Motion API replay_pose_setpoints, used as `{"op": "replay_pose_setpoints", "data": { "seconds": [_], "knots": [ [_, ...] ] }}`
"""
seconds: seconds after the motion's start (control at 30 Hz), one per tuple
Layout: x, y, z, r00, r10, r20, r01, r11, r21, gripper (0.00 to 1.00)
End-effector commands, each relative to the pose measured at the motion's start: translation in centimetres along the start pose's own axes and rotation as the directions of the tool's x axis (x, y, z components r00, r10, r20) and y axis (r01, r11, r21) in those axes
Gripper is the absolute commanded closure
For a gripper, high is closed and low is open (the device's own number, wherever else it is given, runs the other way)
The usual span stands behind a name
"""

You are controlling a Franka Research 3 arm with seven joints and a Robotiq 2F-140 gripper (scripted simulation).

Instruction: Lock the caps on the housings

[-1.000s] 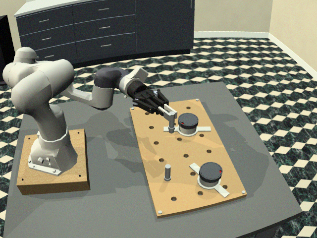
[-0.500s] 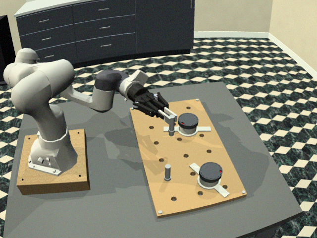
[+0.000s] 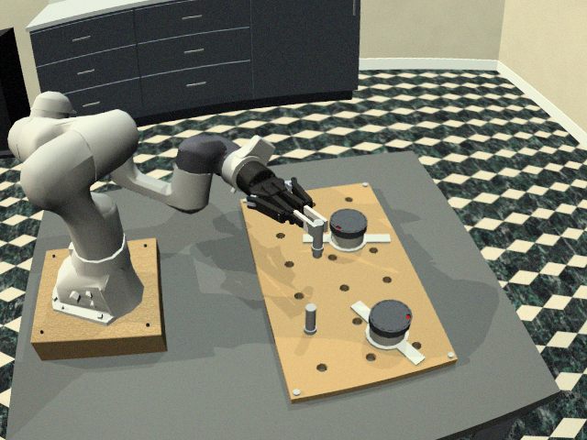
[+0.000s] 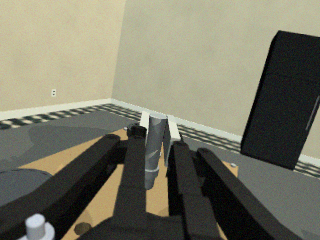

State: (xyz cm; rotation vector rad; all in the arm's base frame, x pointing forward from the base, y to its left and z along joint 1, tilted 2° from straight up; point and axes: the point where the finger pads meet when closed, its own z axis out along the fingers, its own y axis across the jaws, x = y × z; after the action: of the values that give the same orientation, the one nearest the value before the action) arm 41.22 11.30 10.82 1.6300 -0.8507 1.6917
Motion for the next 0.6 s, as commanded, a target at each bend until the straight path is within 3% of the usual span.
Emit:
{"op": "replay_pose_setpoints", "data": {
  "seconds": [0.0,0.57],
  "knots": [
    [-0.3,0.2,0.1,1.000,0.016,-0.001,-0.016,1.000,-0.007,0.90],
    [-2.3,0.1,0.0,1.000,0.016,-0.001,-0.016,1.000,-0.007,0.90]
  ]
}}
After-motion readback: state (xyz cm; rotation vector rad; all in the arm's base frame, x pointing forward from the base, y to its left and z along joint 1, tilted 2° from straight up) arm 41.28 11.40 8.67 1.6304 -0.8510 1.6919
